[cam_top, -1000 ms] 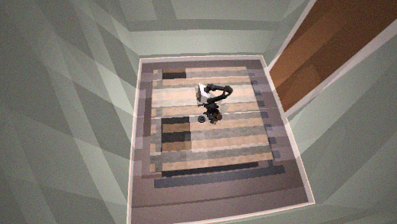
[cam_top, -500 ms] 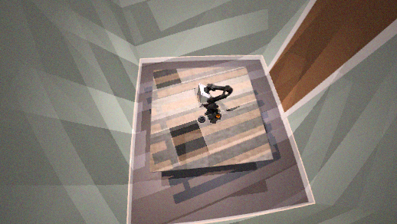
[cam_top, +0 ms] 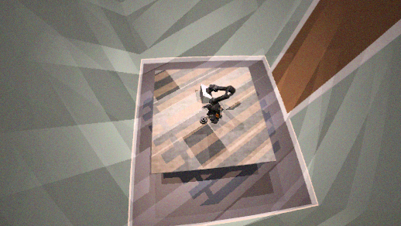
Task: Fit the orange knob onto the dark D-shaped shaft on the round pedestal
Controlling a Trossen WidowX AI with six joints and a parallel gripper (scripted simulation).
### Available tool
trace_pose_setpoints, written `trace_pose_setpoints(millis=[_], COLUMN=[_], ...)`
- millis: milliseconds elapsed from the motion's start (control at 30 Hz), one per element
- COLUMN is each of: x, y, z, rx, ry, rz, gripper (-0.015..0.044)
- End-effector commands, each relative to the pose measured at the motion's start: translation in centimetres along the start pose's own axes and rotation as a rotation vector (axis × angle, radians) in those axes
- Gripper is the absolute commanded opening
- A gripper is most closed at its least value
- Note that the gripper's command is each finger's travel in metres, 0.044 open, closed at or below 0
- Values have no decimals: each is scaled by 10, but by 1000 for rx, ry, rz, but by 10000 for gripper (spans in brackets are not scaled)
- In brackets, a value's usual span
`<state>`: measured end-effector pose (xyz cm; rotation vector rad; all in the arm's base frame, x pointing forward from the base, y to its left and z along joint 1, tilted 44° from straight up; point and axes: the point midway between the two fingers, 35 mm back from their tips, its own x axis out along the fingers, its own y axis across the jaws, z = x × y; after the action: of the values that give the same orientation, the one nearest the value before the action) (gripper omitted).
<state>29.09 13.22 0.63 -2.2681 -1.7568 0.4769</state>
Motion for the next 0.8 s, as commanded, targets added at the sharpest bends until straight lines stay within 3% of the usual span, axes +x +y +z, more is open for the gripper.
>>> trace_pose_setpoints(millis=[0,600,767], x=[0,0,0], y=[0,0,0], z=[0,0,0], rx=[2,2,2], ry=[1,1,1], rz=[2,2,2], gripper=[260,260,391])
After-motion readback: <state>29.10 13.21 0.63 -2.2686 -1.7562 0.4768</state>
